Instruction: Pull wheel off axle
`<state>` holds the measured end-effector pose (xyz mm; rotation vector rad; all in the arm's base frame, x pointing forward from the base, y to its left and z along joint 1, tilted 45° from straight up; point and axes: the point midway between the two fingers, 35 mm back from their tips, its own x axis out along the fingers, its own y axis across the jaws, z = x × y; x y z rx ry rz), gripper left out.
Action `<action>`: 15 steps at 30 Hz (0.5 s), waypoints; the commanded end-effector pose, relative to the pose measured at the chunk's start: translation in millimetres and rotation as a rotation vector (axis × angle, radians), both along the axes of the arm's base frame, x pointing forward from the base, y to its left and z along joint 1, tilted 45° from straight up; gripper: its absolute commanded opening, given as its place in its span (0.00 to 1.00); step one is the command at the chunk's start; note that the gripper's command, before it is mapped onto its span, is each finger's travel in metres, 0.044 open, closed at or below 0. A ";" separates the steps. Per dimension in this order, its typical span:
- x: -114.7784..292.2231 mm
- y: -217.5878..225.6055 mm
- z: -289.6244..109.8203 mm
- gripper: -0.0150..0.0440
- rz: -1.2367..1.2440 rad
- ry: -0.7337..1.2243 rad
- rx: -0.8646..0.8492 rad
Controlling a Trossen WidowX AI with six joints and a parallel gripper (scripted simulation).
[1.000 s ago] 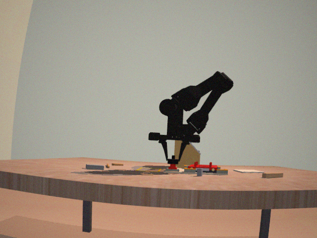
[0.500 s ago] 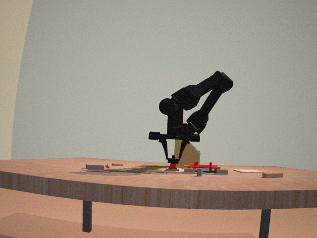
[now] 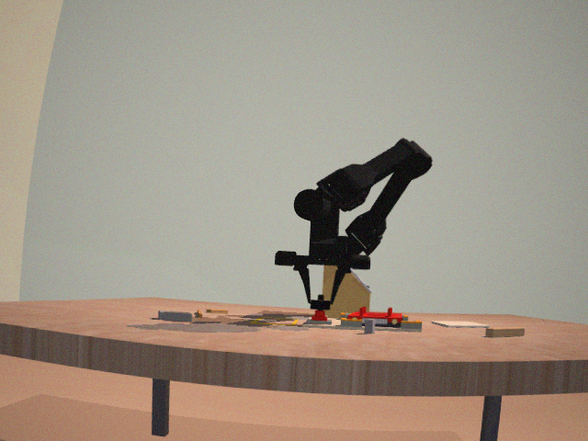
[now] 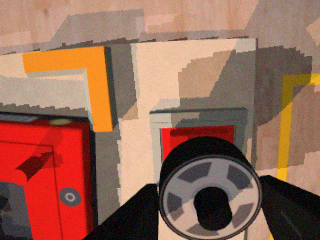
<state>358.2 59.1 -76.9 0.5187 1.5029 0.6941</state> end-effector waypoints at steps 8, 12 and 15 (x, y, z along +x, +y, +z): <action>0.6 -5.8 4.4 0.25 -0.005 0.000 -0.002; 0.7 -6.8 5.3 0.25 -0.005 0.000 -0.002; 0.8 -7.5 6.0 0.25 -0.005 0.000 -0.002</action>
